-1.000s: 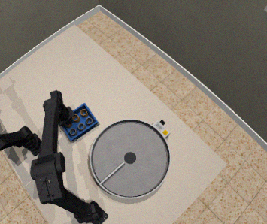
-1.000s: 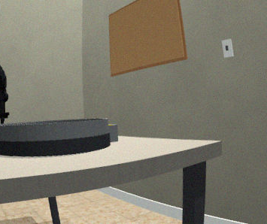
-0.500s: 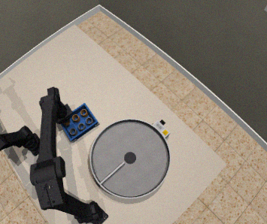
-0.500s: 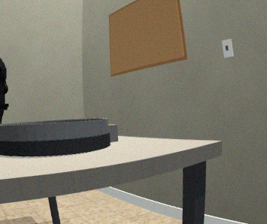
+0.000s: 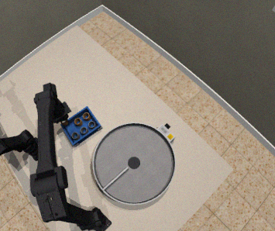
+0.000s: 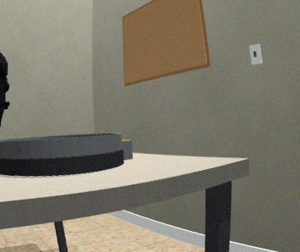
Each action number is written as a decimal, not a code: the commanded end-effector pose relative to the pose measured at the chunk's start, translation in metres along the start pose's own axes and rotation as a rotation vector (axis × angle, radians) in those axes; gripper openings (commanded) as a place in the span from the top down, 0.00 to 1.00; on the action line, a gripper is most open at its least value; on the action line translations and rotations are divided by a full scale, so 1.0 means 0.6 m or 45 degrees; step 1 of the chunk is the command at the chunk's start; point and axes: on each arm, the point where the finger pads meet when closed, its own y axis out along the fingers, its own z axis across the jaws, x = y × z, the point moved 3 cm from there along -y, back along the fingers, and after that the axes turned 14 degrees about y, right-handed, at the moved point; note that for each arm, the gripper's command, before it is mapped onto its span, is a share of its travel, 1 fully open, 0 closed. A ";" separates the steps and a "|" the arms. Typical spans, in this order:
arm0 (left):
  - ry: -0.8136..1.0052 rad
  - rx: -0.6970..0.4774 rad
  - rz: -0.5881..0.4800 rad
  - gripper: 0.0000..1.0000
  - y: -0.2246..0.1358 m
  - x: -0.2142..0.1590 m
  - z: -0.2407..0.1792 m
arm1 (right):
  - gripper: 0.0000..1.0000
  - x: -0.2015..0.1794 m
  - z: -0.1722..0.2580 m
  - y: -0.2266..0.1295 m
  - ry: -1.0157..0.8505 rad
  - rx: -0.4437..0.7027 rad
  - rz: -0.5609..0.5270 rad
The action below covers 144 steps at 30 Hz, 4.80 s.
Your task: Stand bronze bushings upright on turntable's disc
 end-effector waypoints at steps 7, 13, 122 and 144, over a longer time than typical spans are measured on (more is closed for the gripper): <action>-0.018 0.024 -0.052 0.00 -0.011 0.026 0.013 | 1.00 0.025 0.003 -0.076 -0.001 -0.003 -0.092; -0.018 0.024 -0.052 0.00 -0.011 0.026 0.013 | 1.00 0.025 0.003 -0.075 -0.001 -0.003 -0.088; -0.018 0.024 -0.052 0.00 -0.011 0.026 0.013 | 1.00 -0.429 -0.303 0.000 0.001 -0.031 -0.036; -0.018 0.024 -0.052 0.00 -0.011 0.026 0.013 | 1.00 -0.421 -0.310 -0.018 0.002 -0.057 -0.069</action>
